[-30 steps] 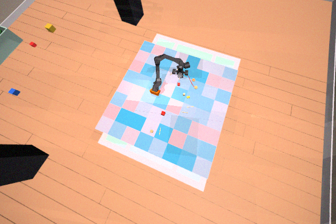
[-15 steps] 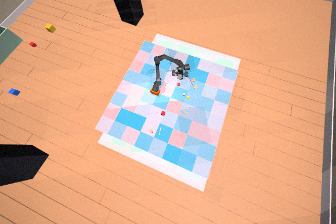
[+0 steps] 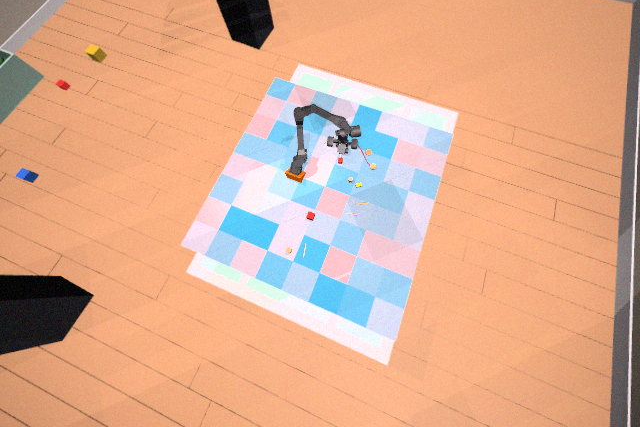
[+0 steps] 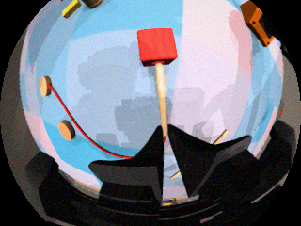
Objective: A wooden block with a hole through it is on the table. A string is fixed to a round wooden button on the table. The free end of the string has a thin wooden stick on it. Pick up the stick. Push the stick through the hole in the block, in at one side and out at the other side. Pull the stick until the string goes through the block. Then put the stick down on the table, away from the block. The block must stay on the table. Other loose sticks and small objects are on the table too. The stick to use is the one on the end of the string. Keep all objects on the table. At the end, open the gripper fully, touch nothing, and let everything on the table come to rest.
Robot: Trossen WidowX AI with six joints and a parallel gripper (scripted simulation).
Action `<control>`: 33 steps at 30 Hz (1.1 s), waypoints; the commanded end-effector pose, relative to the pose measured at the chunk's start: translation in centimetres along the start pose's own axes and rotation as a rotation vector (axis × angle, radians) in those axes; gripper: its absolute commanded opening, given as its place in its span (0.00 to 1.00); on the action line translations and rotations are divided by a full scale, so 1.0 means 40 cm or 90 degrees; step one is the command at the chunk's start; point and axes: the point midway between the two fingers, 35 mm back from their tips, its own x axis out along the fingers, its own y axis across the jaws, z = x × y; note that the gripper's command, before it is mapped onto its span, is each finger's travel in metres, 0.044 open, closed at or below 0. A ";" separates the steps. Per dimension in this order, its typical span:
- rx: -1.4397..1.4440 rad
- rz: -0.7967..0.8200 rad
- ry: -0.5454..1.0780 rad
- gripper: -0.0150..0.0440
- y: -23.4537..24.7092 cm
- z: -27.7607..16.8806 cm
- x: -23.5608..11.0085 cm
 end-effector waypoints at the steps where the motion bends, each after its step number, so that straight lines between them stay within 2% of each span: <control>1: -0.002 0.000 0.003 0.25 -0.001 0.010 0.001; 33: -0.001 -0.001 0.002 0.25 -0.001 0.126 0.004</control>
